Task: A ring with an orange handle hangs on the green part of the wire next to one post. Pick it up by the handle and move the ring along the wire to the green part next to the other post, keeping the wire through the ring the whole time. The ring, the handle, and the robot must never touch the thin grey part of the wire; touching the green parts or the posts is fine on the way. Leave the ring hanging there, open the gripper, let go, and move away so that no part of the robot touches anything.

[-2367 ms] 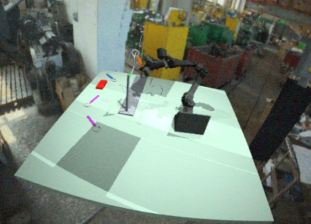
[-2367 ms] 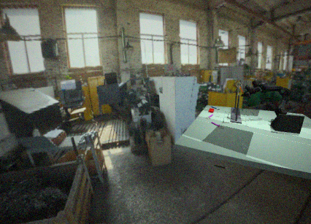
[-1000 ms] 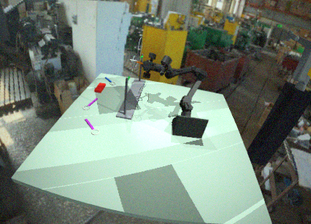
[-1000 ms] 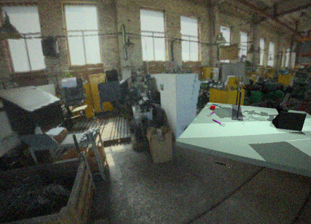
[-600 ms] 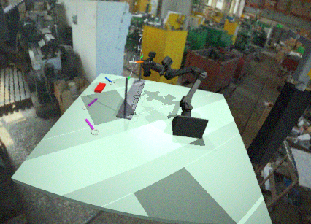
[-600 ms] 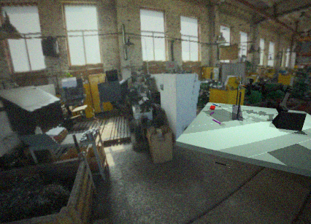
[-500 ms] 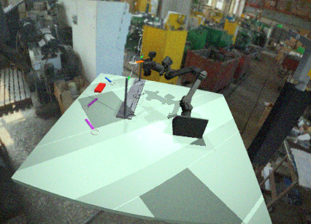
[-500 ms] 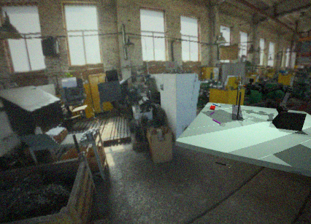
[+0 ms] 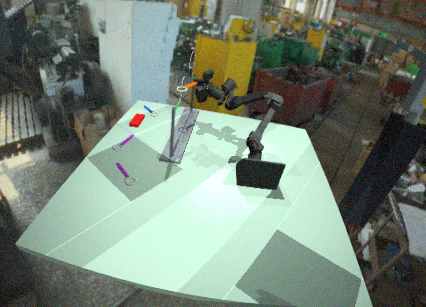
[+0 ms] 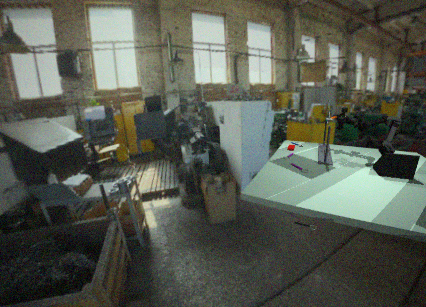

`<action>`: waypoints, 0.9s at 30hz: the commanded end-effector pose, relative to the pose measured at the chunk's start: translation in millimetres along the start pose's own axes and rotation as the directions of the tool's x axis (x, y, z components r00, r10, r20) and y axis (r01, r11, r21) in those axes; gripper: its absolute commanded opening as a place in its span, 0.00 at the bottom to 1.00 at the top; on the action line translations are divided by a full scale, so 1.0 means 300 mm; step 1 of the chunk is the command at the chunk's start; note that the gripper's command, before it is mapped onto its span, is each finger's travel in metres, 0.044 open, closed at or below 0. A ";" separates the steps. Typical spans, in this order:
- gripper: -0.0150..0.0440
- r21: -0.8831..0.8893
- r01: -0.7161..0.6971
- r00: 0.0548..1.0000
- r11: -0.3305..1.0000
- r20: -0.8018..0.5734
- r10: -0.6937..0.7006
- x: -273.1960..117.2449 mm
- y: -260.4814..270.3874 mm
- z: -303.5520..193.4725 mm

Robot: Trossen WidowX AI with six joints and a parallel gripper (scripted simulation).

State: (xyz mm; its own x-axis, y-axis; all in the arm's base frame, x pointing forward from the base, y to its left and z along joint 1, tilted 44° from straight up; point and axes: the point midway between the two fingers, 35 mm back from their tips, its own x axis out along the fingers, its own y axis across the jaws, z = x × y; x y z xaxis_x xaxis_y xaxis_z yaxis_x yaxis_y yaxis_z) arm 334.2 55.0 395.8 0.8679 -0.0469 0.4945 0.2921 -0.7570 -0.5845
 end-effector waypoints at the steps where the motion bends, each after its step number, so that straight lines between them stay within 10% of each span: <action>1: 0.00 -0.019 0.012 1.000 1.000 0.004 -0.012 0.001 0.005 0.001; 27: 0.00 0.302 -0.160 0.985 0.940 -0.014 0.172 -0.039 0.217 0.023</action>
State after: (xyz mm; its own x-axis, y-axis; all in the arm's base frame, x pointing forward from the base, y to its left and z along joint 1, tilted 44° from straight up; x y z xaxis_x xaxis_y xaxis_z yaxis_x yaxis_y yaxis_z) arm 342.9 15.3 357.4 0.8920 -0.1638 0.4214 0.2702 -0.5541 -0.7874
